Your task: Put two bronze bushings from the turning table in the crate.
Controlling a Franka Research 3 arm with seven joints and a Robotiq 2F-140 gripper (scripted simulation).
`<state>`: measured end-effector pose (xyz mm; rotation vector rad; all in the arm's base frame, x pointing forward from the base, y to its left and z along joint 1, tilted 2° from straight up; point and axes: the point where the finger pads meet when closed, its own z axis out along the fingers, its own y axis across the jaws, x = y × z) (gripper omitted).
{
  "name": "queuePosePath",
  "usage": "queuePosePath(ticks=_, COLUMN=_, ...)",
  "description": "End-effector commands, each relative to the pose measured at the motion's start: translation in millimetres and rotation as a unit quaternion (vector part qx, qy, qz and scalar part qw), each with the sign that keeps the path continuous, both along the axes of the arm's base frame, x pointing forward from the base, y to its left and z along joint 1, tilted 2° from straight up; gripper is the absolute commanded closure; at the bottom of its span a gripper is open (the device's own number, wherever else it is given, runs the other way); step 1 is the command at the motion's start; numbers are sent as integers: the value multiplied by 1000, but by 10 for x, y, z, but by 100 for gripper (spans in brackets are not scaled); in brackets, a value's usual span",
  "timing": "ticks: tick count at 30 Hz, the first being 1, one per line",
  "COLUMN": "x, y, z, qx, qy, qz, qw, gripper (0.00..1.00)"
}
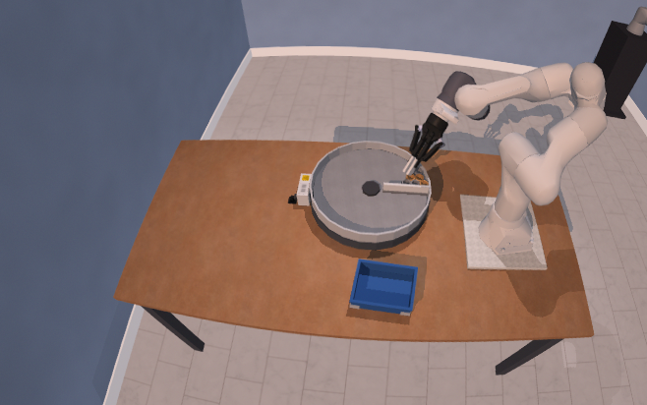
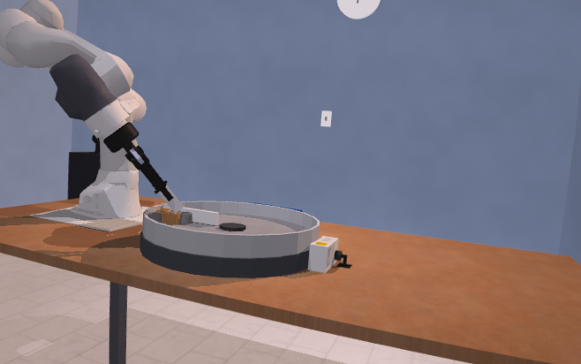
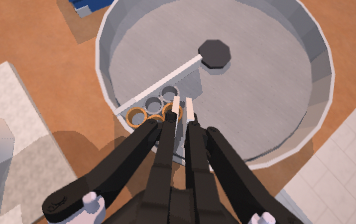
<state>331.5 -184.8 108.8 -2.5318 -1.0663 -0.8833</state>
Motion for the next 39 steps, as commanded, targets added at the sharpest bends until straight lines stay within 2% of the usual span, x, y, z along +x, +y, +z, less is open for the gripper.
queuePosePath(ticks=1, x=7, y=-4, z=-9, qx=-4, qy=-2, qz=3, qw=1000, gripper=94)
queuePosePath(ticks=30, x=7, y=-4, z=-10, qx=-4, qy=-2, qz=3, qw=1000, gripper=94)
queuePosePath(ticks=39, x=7, y=-6, z=-116, qx=-4, qy=-2, qz=3, qw=1000, gripper=94)
